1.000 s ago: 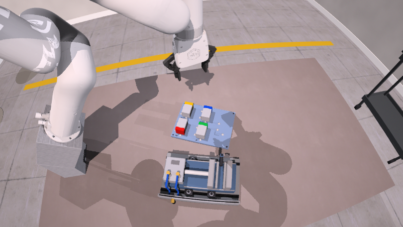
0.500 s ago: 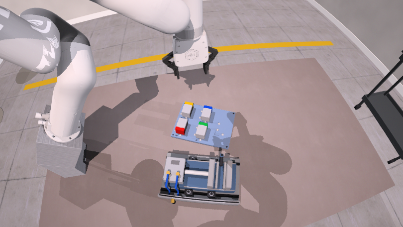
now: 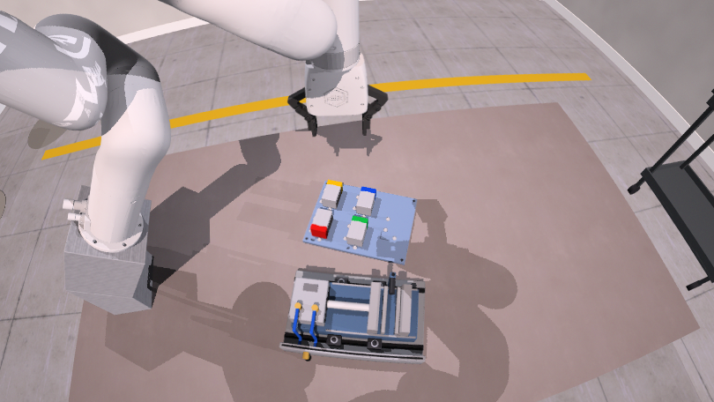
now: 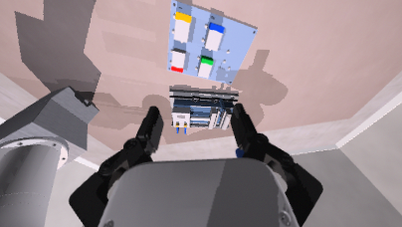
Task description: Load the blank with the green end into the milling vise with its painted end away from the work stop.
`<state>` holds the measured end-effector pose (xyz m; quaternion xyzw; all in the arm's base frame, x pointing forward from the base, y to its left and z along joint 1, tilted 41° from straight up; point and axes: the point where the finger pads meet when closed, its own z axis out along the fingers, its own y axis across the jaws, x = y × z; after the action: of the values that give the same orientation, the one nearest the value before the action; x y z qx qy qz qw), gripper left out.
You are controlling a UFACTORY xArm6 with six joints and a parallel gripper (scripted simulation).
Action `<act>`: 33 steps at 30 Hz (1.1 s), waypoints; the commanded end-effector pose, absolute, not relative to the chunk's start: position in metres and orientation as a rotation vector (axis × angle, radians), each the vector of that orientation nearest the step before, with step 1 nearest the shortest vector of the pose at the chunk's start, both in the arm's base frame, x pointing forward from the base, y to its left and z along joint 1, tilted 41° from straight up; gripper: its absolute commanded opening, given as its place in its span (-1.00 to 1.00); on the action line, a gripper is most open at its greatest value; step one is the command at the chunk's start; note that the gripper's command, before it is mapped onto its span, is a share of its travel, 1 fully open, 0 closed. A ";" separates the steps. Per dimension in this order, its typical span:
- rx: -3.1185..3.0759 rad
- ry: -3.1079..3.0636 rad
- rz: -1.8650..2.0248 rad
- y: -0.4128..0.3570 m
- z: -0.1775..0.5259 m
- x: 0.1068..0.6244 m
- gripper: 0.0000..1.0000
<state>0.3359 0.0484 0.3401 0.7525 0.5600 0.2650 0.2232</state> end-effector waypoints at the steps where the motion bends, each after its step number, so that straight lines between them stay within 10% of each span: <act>1: 2.115 1.503 0.751 0.049 0.342 0.336 1.00; 33: 2.306 1.277 0.822 0.049 0.342 0.336 1.00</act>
<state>0.3359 0.0484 0.3401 0.8203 0.4550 0.2906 0.1887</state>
